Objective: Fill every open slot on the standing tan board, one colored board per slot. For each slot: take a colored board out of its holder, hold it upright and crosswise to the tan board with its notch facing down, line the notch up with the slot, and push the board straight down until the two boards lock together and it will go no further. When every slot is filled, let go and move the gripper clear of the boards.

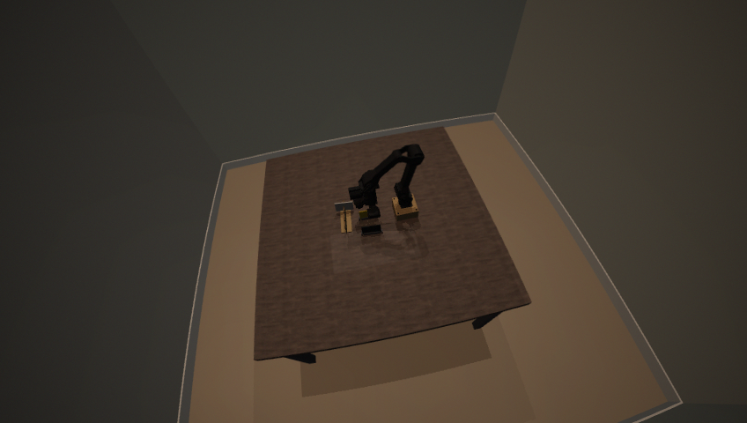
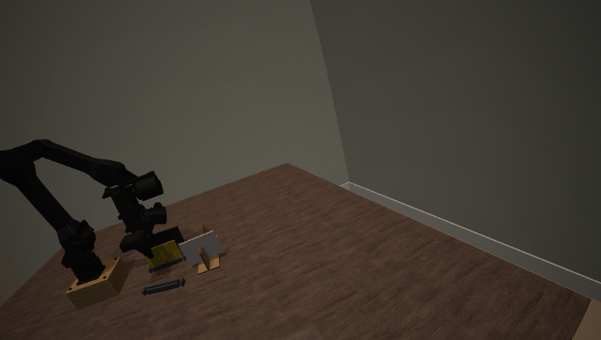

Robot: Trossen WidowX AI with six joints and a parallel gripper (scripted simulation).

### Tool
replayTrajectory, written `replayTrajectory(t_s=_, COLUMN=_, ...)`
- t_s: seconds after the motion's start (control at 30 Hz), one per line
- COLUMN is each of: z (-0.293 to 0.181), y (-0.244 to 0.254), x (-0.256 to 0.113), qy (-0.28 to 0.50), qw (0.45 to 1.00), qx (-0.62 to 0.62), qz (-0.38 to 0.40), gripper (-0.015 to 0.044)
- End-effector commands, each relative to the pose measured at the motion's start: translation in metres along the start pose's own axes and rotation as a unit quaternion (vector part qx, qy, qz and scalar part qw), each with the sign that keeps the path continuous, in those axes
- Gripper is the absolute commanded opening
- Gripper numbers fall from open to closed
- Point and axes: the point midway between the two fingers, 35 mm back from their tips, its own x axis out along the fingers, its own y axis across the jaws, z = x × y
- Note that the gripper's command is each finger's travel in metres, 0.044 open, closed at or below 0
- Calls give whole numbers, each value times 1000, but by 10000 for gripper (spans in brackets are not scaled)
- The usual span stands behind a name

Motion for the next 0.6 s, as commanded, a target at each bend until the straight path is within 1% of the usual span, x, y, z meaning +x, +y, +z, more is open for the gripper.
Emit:
replayTrajectory(t_s=0.0, z=-2, y=0, x=7, qy=4, qw=1000, qx=1, qz=-1, gripper=189)
replayTrajectory(t_s=0.53, z=-2, y=-1, x=28, qy=5, qw=1000, qx=1, qz=-1, gripper=189)
replayTrajectory(t_s=0.57, z=-2, y=-1, x=28, qy=5, qw=1000, qx=1, qz=-1, gripper=163)
